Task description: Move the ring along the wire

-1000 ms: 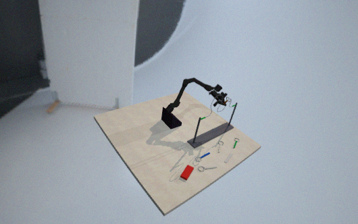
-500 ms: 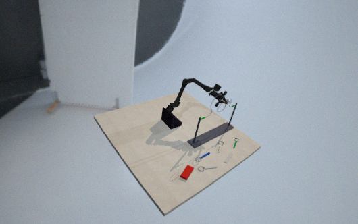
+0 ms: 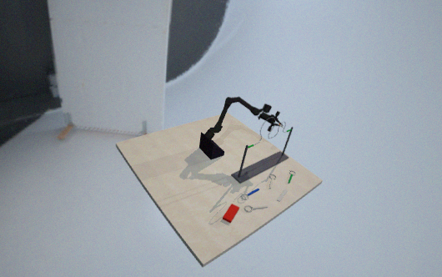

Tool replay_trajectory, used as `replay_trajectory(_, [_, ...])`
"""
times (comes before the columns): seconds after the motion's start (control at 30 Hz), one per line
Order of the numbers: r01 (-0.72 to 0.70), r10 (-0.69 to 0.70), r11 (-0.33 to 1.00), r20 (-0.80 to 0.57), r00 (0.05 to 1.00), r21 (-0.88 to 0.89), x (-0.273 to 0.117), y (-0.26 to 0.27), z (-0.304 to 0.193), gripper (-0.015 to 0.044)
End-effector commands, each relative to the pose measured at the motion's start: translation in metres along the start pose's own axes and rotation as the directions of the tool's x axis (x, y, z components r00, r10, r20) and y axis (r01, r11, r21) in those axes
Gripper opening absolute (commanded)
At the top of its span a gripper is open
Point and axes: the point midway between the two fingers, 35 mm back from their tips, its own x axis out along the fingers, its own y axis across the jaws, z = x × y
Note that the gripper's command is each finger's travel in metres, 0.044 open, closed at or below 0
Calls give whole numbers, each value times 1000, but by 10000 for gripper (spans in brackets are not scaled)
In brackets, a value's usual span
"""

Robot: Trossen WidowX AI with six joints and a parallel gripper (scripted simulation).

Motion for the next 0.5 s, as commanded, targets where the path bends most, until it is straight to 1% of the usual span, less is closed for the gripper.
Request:
replay_trajectory(0.0, [-40, 39, 996, 10, 999, 81, 0, 3, 1, -150])
replay_trajectory(0.47, [-166, 159, 941, 46, 986, 296, -1, 19, 4, -150])
